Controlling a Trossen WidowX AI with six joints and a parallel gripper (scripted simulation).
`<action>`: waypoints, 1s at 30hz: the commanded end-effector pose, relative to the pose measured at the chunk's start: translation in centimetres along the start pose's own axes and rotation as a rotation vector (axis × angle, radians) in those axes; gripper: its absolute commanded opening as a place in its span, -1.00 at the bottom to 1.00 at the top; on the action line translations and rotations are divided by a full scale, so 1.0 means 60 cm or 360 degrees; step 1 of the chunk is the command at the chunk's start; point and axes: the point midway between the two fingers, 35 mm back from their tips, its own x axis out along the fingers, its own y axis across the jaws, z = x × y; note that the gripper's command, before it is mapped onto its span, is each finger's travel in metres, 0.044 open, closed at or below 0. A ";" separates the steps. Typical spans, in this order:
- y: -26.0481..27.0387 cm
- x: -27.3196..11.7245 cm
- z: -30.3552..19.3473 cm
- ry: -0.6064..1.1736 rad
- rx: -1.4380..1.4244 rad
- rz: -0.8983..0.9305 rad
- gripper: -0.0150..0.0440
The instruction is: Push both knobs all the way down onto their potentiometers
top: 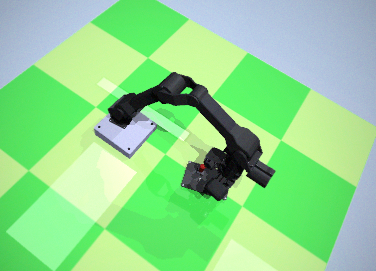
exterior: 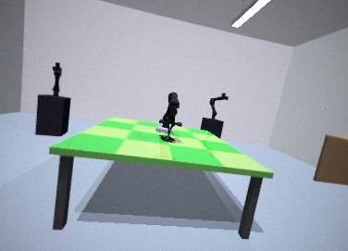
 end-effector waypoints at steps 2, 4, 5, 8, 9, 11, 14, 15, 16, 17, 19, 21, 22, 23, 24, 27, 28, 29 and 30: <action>0.002 0.012 0.000 -0.0015 0.0001 0.0009 -0.49; 0.002 0.013 0.000 -0.0015 0.0001 0.0009 -0.49; 0.002 0.013 0.000 -0.0015 0.0001 0.0009 -0.49; 0.002 0.016 0.001 -0.0015 0.0001 0.0009 -0.49; 0.002 0.016 0.001 -0.0015 0.0001 0.0009 -0.49; 0.002 0.016 0.001 -0.0015 0.0001 0.0009 -0.49; 0.002 0.016 0.001 -0.0015 0.0001 0.0009 -0.49; 0.002 0.016 0.001 -0.0015 0.0001 0.0009 -0.49; 0.002 0.016 0.001 -0.0015 0.0001 0.0009 -0.49; 0.002 0.016 0.001 -0.0015 0.0001 0.0009 -0.49; 0.002 0.017 0.001 -0.0015 0.0001 0.0009 -0.49; 0.002 0.018 0.001 -0.0015 0.0001 0.0009 -0.49; 0.002 0.018 0.001 -0.0015 0.0001 0.0009 -0.49; 0.002 0.018 0.001 -0.0015 0.0001 0.0009 -0.49; 0.002 0.018 0.001 -0.0015 0.0001 0.0009 -0.49; 0.002 0.018 0.001 -0.0015 0.0001 0.0009 -0.49; 0.002 0.018 0.001 -0.0015 0.0001 0.0009 -0.49; 0.002 0.018 0.001 -0.0015 0.0001 0.0009 -0.49; 0.002 0.018 0.001 -0.0015 0.0001 0.0009 -0.49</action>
